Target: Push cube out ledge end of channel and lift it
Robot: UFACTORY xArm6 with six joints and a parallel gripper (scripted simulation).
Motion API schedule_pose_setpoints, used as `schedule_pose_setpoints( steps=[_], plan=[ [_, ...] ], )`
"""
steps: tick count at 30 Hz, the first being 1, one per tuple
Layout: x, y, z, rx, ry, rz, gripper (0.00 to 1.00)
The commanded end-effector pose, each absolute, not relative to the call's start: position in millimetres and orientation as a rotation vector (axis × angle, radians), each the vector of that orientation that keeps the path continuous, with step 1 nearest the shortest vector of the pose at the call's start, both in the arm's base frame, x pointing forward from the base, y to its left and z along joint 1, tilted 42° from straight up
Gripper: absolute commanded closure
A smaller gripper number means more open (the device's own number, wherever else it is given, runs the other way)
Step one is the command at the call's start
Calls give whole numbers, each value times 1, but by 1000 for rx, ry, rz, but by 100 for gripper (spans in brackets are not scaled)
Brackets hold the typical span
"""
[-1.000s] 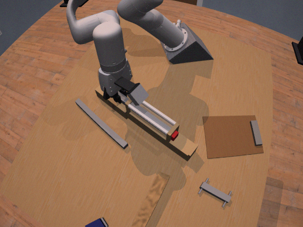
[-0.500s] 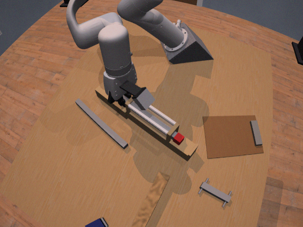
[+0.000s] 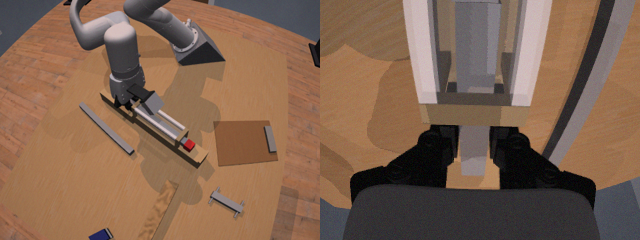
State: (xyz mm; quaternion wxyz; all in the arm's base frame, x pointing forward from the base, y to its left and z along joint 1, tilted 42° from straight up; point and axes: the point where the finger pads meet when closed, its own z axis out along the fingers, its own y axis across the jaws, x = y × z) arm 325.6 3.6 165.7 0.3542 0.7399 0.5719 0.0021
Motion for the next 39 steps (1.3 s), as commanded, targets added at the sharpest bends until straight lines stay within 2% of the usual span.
schedule_pose_setpoints(
  steps=[1, 6, 7, 39],
  plan=[
    [326, 4, 167, 1913, 1478, 9, 100],
    [326, 4, 167, 1913, 1478, 9, 100],
    [326, 4, 167, 1913, 1478, 9, 62],
    [326, 4, 167, 1913, 1478, 9, 62]
  ],
)
